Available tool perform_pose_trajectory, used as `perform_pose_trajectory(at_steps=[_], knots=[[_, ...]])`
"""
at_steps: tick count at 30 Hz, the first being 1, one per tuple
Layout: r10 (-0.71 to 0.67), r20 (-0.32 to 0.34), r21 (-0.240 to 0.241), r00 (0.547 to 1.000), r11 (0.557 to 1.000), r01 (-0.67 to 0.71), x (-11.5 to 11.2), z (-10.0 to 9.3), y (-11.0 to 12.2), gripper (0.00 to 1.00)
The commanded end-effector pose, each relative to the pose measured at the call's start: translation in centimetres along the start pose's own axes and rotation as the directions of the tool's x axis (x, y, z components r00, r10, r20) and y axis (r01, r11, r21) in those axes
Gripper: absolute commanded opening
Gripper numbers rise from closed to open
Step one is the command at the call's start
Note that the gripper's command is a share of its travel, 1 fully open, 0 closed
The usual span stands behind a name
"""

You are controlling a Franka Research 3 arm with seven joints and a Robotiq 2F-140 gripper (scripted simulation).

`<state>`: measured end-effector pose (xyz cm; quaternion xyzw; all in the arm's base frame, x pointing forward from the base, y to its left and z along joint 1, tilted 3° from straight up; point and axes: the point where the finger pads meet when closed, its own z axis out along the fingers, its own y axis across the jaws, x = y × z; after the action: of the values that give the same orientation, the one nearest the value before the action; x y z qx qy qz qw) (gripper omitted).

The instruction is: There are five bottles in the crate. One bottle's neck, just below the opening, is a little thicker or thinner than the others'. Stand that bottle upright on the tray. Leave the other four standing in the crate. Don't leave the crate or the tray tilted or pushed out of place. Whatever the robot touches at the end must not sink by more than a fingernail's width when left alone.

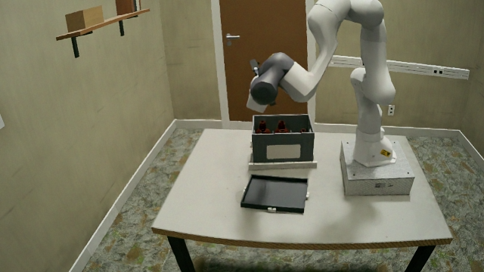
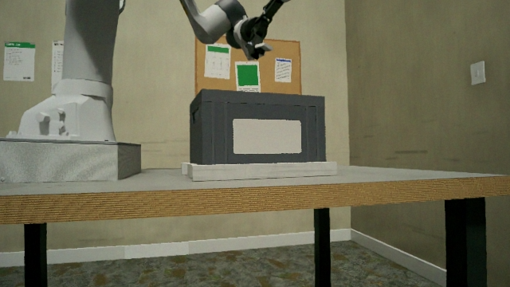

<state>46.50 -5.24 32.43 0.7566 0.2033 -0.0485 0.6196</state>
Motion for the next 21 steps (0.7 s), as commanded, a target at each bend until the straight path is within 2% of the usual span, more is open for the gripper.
perform_pose_trajectory(at_steps=[1, 18, 19, 21], knots=[[0.0, 0.0, 0.0, 1.0, 1.0, 0.0, 0.0, 0.0, 0.0, 1.0], [0.003, 0.001, 0.003, 1.0, 1.0, -0.003, 0.0, 0.0, 0.0, 1.0], [0.018, 0.005, 0.024, 1.0, 1.0, -0.018, -0.1, 0.2, -0.2, 1.0], [0.106, 0.039, 0.142, 0.994, 0.984, -0.11, -0.4, 1.0, -1.4, 1.0]])
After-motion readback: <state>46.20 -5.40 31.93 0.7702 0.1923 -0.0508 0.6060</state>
